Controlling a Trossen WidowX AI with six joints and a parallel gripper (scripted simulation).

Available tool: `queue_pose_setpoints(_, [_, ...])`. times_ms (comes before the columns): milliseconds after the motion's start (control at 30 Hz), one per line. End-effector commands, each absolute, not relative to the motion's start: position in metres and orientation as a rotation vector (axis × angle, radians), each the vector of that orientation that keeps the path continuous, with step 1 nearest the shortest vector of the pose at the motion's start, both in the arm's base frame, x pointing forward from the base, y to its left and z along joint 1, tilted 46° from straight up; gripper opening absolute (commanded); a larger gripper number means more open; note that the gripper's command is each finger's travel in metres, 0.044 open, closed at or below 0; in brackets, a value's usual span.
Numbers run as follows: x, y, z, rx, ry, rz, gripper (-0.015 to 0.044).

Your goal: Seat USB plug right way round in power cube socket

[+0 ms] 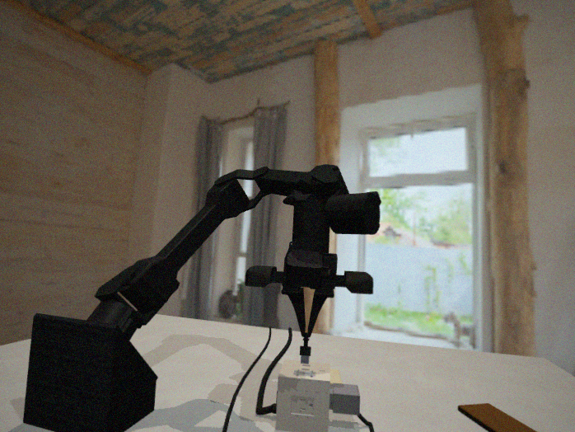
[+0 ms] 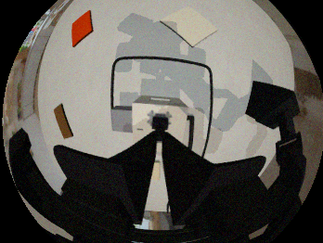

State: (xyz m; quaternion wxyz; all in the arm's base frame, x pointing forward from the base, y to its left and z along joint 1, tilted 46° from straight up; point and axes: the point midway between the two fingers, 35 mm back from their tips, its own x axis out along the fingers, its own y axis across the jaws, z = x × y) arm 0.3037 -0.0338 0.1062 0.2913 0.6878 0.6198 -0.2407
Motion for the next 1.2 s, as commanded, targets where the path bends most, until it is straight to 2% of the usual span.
queue_pose_setpoints(0, [0.3041, -0.0329, 0.1059, 1.838, 1.655, -0.633, 0.0])
queue_pose_setpoints(1167, [0.3044, -0.0284, 0.1047, 1.855, 1.671, -0.613, 0.0])
